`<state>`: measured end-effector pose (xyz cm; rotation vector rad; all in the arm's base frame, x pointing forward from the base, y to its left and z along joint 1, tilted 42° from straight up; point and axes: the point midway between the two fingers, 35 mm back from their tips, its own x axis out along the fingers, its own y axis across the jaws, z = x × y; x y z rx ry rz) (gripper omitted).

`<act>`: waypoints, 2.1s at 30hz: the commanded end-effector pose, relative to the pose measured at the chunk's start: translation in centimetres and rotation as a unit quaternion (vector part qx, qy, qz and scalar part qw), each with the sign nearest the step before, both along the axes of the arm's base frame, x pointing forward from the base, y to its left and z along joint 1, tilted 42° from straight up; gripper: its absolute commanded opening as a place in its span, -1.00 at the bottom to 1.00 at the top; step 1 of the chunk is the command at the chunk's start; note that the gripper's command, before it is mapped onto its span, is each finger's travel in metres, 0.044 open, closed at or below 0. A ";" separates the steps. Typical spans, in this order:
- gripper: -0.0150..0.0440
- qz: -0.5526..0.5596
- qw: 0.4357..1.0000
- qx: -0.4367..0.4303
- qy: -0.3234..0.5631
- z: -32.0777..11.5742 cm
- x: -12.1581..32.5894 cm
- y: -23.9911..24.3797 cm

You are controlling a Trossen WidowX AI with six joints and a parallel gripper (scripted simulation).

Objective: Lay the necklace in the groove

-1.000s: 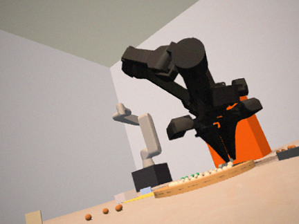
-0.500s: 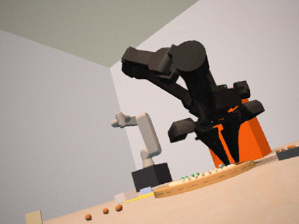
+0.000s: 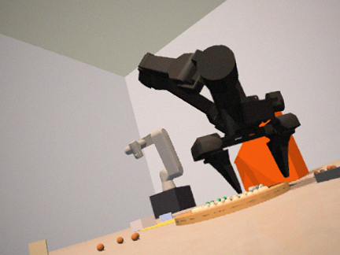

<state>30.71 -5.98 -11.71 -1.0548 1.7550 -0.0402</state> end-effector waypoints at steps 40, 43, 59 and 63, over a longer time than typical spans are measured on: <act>-0.08 0.013 1.000 0.002 0.007 2.1 -0.4 0.8; -0.08 0.013 1.000 0.002 0.008 1.7 -0.5 0.5; -0.08 0.013 1.000 0.002 0.010 0.2 -0.8 -0.9; -0.26 0.011 1.000 0.004 0.007 0.4 -0.7 -0.7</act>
